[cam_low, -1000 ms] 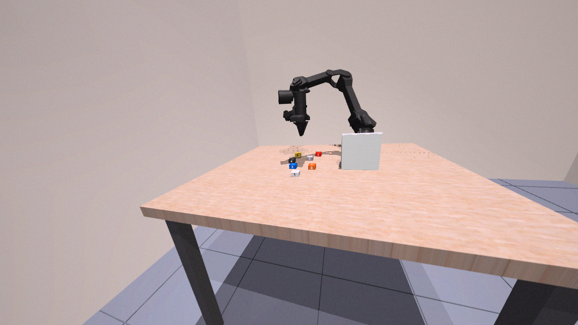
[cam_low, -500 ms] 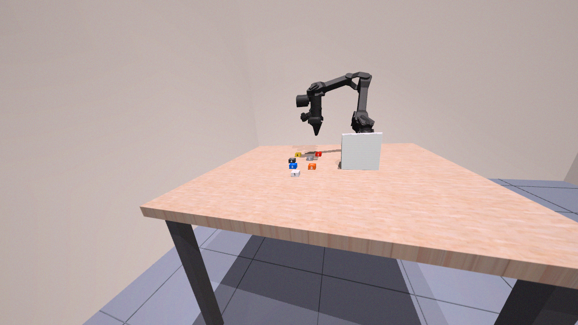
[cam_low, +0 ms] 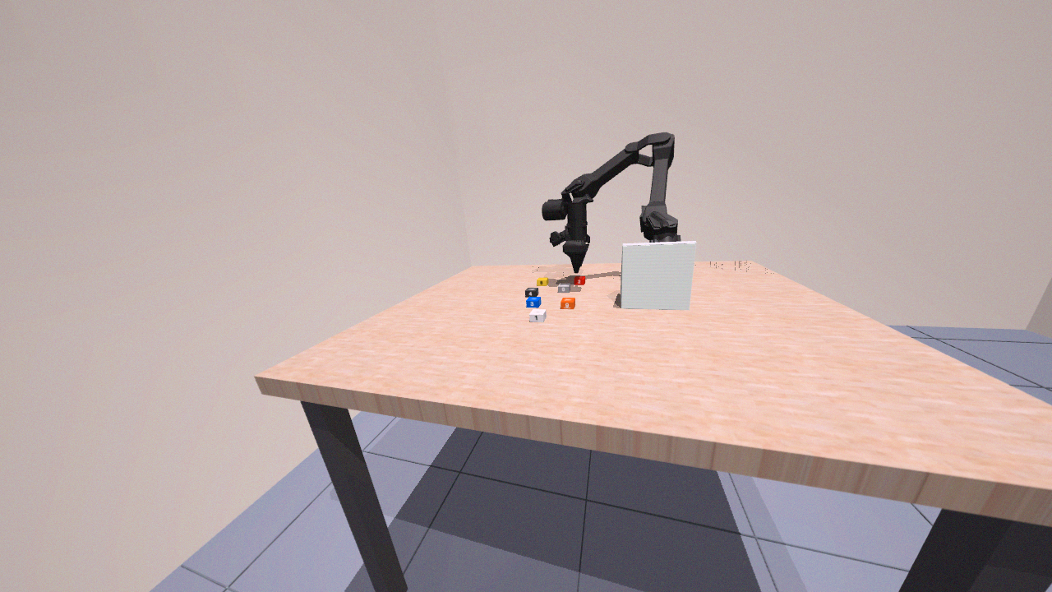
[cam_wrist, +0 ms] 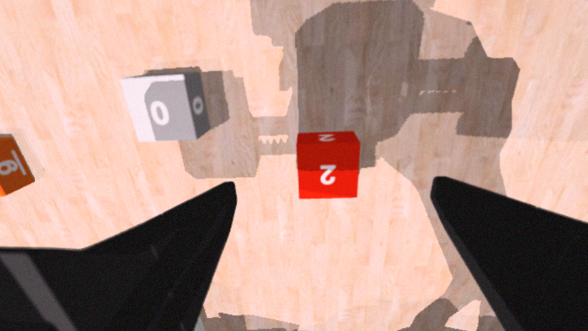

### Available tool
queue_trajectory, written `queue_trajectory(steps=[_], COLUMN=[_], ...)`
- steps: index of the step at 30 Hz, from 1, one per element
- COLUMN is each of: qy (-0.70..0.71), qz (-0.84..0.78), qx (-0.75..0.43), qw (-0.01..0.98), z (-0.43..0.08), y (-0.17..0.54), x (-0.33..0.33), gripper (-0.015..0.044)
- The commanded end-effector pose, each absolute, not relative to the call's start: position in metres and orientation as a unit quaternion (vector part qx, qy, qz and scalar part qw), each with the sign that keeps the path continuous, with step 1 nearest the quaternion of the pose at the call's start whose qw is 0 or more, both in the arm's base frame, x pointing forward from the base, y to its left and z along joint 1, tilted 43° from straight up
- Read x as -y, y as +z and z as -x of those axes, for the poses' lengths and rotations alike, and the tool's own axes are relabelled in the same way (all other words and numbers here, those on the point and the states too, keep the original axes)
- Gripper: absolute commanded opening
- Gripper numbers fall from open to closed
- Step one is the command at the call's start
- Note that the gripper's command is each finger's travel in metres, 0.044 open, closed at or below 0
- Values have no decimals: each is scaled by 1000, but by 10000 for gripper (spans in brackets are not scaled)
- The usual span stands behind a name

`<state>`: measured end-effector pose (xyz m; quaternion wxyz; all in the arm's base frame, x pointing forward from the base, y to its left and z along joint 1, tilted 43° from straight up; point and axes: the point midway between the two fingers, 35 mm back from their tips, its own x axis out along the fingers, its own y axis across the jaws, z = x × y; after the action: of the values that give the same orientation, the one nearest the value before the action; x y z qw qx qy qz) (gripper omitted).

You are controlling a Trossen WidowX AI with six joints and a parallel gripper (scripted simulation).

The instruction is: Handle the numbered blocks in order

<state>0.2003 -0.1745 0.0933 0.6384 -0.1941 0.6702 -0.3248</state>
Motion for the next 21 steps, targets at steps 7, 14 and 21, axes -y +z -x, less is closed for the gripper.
queue_trajectory(steps=[7, 14, 21], qy=[-324, -325, -325], qz=[196, 196, 197], qx=[-672, -672, -672], qw=[636, 636, 636], z=[-198, -196, -194], y=[81, 73, 67], x=[186, 193, 199], gripper=[400, 400, 400])
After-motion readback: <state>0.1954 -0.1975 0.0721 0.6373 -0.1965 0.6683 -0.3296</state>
